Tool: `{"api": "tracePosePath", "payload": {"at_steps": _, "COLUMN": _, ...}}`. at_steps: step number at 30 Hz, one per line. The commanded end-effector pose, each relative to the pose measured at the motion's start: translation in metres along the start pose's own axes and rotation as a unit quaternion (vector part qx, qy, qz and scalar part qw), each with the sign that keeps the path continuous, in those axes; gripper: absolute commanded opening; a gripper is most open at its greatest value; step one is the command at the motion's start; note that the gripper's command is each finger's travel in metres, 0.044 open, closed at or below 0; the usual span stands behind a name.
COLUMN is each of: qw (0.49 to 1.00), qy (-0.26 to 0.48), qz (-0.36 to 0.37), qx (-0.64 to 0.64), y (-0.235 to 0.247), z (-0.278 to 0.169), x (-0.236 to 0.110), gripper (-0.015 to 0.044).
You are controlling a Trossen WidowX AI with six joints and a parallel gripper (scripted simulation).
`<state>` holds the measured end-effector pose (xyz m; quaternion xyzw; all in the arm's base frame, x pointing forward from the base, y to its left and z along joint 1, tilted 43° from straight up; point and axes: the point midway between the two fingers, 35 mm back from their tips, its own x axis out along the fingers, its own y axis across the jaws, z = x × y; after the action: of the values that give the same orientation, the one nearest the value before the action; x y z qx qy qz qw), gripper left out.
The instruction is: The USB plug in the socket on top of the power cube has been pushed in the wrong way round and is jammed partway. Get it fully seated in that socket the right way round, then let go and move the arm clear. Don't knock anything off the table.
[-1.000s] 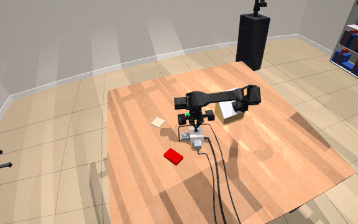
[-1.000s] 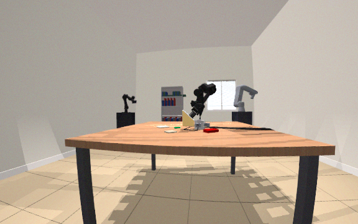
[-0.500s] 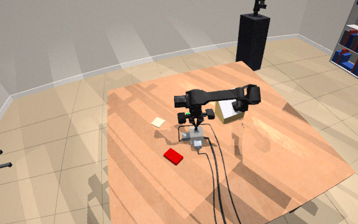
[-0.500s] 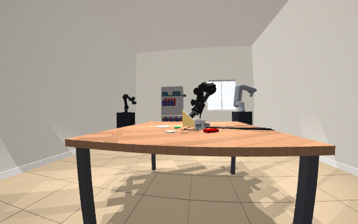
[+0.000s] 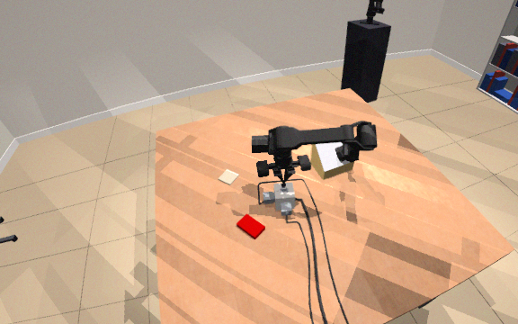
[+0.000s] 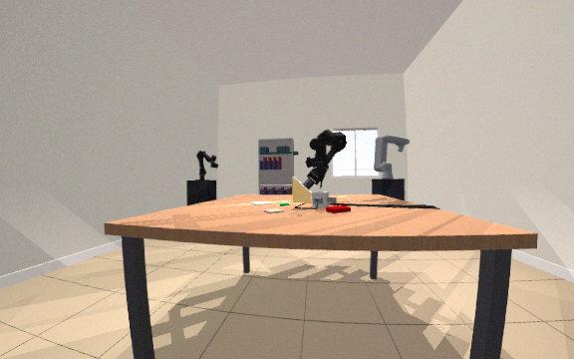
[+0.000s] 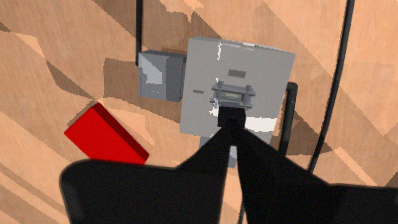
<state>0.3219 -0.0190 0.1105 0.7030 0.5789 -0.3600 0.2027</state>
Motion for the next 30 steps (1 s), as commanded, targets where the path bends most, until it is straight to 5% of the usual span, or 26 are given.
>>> {"api": "tracePosePath", "payload": {"at_steps": 1, "qw": 1.000, "qy": -0.002, "qz": -0.001, "qx": -0.002, "y": 0.0000, "z": 0.0004, "x": -0.0023, "gripper": 0.0000}}
{"api": "tracePosePath", "payload": {"at_steps": 12, "qw": 1.000, "qy": -0.001, "qz": 0.000, "qx": -0.023, "y": 0.0000, "z": 0.0001, "x": -0.0051, "gripper": 0.0000}}
{"api": "tracePosePath", "payload": {"at_steps": 30, "qw": 0.968, "qy": 0.000, "qz": 0.000, "qx": -0.252, "y": 0.0000, "z": 0.0000, "x": -0.0047, "gripper": 0.0000}}
